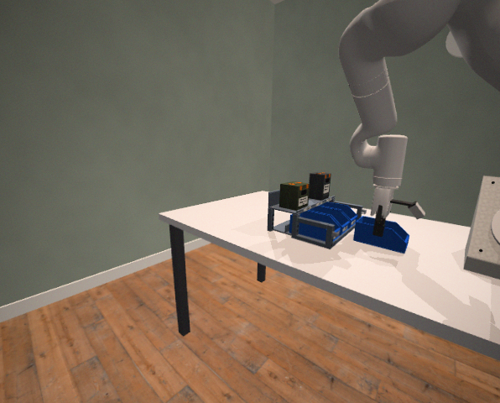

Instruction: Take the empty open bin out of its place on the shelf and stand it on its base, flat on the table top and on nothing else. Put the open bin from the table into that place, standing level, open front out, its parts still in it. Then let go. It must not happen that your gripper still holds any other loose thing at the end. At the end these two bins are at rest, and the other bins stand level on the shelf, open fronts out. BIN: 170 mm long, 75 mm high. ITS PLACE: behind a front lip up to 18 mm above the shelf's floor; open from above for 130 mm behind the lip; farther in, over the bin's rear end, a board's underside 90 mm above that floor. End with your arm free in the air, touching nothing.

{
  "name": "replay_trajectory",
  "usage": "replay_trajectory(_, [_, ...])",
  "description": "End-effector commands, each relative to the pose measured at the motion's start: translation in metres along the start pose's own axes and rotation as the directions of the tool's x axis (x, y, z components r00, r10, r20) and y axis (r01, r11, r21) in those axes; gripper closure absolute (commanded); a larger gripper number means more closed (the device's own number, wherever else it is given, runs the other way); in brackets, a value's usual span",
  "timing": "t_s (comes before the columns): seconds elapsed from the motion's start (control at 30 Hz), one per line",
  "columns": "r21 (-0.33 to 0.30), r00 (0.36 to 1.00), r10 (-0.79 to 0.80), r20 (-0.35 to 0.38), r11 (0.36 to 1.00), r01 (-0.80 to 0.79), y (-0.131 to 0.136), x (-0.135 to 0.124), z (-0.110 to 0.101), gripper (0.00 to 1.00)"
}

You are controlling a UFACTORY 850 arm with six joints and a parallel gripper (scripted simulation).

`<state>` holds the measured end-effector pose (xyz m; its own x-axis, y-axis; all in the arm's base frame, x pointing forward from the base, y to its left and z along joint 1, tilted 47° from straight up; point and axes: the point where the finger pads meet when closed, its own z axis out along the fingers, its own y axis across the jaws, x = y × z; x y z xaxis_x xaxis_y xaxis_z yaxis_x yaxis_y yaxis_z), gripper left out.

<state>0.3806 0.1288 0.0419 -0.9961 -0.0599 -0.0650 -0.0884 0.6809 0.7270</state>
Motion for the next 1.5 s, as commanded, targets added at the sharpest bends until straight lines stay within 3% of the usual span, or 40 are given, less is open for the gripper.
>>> replay_trajectory(0.0, [0.000, 1.000, 0.000, 0.001, 1.000, 0.000, 0.0001, -0.0005, 0.0027, 1.00])
replay_trajectory(0.6, [0.000, 1.000, 0.000, 0.001, 1.000, 0.000, 0.0003, -0.0005, 0.0046, 1.00])
replay_trajectory(0.63, [0.000, 1.000, 0.000, 0.001, 1.000, 0.000, 0.0003, -0.0005, 0.0046, 0.74])
replay_trajectory(1.47, [0.000, 1.000, 0.000, 0.001, 1.000, 0.000, 0.0003, -0.0005, 0.0046, 0.74])
